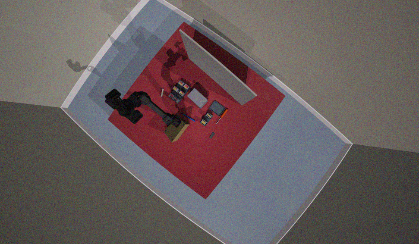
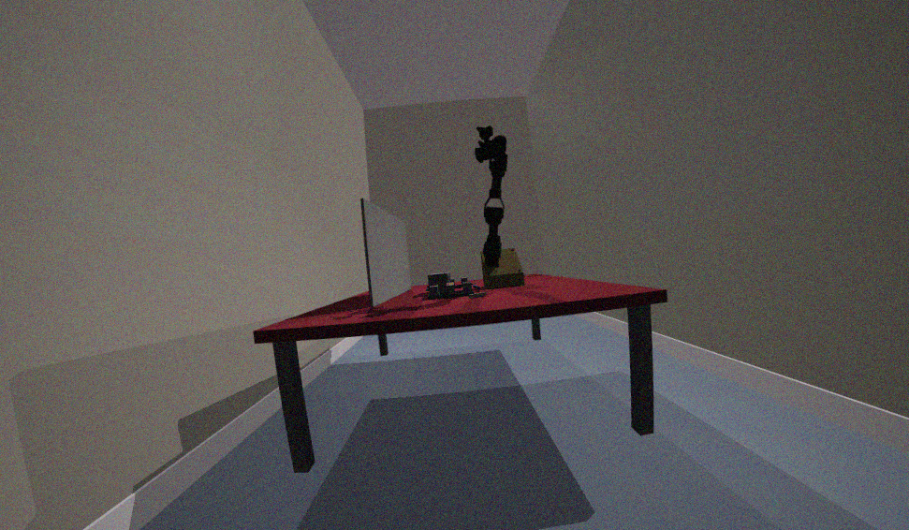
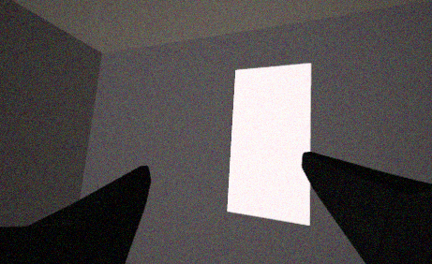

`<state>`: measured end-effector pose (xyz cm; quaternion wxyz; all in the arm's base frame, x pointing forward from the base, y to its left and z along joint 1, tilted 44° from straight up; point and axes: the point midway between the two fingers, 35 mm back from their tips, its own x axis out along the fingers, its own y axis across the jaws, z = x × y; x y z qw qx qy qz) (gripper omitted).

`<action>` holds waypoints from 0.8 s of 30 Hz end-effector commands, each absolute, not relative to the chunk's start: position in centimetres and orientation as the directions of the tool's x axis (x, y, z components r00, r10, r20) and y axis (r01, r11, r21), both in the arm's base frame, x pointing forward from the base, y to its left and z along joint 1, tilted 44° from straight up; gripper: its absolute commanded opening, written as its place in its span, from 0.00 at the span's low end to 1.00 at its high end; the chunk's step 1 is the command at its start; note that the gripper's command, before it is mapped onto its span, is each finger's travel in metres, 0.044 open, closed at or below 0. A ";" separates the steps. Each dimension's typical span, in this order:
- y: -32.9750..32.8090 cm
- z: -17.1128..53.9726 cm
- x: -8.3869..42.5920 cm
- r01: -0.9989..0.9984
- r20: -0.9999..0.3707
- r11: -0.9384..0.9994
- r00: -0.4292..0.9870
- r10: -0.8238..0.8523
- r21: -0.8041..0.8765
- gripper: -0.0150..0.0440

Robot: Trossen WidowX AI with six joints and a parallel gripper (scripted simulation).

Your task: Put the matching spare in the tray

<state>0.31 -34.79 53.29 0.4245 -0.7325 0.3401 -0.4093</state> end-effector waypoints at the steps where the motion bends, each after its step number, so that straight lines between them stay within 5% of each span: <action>1: -38.4 49.0 4.0 0.018 0.164 -0.182 0.522 -0.837 -0.983 1.00; 12: -41.4 37.6 17.0 0.128 -0.208 0.455 0.759 -0.617 -0.881 1.00; 24: -36.0 26.4 28.7 -0.010 -0.532 0.915 0.817 -0.225 -0.402 1.00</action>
